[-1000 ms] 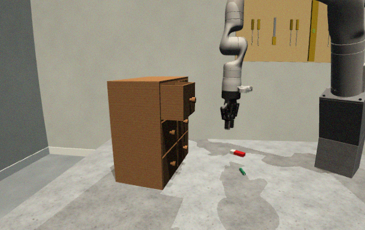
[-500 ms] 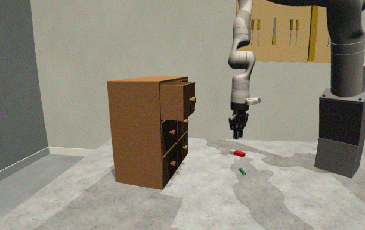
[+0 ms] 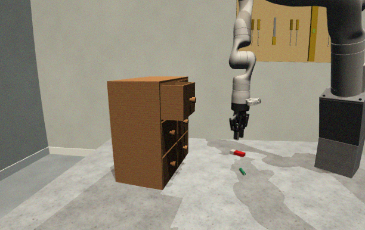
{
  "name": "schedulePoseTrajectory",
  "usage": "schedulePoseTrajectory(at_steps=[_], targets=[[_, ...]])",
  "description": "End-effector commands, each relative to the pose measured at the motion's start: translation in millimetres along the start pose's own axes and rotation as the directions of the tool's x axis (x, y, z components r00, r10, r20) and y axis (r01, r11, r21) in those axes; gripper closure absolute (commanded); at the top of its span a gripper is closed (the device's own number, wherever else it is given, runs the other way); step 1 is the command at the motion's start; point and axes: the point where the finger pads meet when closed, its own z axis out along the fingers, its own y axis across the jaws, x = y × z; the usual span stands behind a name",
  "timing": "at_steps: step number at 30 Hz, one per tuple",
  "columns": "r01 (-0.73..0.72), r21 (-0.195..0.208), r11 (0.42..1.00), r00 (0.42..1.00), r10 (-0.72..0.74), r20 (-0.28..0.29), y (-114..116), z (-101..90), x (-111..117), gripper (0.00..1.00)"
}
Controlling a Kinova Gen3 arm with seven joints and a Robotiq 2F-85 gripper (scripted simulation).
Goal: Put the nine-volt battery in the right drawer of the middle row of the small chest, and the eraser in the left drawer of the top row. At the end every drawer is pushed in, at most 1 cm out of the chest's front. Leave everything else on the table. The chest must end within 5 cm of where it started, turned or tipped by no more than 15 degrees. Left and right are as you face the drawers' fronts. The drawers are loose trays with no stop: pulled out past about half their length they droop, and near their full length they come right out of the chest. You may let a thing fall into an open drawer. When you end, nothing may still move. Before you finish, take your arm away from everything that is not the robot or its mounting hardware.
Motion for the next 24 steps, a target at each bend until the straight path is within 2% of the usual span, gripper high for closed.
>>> schedulePoseTrajectory(at_steps=[1,17,24], targets=[[0.000,0.000,1.000,1.000,0.000,0.001,-0.1,-0.5,-0.5,0.62],[0.000,0.000,1.000,1.000,0.000,0.001,-0.1,6.4,-0.6,0.62],[0.000,0.000,1.000,1.000,0.000,0.001,-0.1,22.5,-0.8,0.62]])
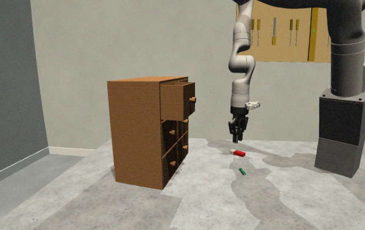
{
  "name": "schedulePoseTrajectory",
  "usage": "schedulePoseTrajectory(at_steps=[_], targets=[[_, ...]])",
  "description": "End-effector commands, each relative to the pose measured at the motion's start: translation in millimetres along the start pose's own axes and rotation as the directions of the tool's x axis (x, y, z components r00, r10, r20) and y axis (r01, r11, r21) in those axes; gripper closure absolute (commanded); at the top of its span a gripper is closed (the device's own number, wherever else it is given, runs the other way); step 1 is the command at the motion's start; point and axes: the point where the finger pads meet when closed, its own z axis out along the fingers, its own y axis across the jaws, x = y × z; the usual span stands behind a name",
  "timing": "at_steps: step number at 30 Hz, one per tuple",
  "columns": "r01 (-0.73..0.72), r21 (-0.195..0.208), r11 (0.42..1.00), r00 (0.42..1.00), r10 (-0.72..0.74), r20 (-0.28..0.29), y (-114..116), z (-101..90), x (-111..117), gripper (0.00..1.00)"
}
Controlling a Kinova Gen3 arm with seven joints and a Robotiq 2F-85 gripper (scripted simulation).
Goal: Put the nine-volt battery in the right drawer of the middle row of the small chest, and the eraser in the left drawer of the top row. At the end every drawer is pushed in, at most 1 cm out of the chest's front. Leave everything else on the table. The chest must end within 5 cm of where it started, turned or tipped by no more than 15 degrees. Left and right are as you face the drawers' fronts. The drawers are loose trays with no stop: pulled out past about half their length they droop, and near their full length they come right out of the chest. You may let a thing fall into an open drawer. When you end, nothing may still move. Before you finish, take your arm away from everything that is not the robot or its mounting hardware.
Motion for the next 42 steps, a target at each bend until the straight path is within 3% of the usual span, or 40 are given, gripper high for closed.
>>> schedulePoseTrajectory(at_steps=[1,16,42], targets=[[-0.004,-0.003,1.000,1.000,0.004,-0.008,0.6,9.9,3.6,0.62],[-0.004,-0.003,1.000,1.000,0.004,-0.008,0.7,35.1,3.6,0.62],[-0.004,-0.003,1.000,1.000,0.004,-0.008,0.7,36.3,3.6,0.62]])
